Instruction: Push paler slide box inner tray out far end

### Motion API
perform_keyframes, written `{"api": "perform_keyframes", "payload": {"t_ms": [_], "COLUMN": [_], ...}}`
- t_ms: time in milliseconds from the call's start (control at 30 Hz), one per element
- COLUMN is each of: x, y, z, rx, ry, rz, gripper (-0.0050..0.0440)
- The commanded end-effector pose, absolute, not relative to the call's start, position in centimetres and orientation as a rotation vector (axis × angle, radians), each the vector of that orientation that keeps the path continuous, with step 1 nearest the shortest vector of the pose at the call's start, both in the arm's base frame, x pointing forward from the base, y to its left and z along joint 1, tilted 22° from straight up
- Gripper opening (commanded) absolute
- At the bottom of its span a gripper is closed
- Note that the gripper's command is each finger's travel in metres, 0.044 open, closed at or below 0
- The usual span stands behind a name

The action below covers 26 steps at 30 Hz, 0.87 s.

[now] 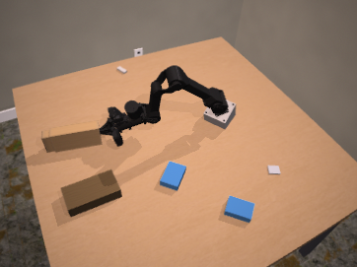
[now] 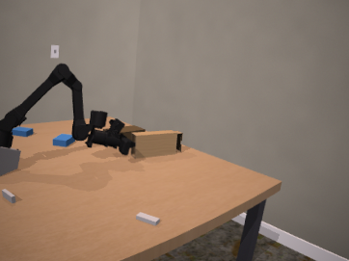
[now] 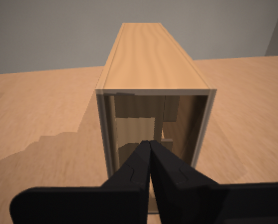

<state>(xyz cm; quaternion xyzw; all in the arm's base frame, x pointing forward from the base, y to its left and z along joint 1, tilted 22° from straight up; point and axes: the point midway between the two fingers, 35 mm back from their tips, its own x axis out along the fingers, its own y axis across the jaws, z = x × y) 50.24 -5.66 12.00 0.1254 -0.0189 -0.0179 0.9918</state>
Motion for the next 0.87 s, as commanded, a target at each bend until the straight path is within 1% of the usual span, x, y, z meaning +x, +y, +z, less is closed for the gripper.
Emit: {"api": "perform_keyframes", "payload": {"t_ms": [0, 367, 467, 633, 833], "x": [47.4, 47.6, 46.9, 44.9, 43.2], "y": [-5.5, -5.8, -5.9, -6.1, -6.0], "z": [12.3, 14.3, 13.8, 15.2, 14.6], "rx": [0.251, 0.247, 0.241, 0.235, 0.247], "ry": [-0.056, -0.067, -0.002, 0.088, 0.202], "rz": [-0.033, -0.03, -0.028, -0.009, -0.003], "gripper": [-0.005, -0.005, -0.005, -0.005, -0.005]}}
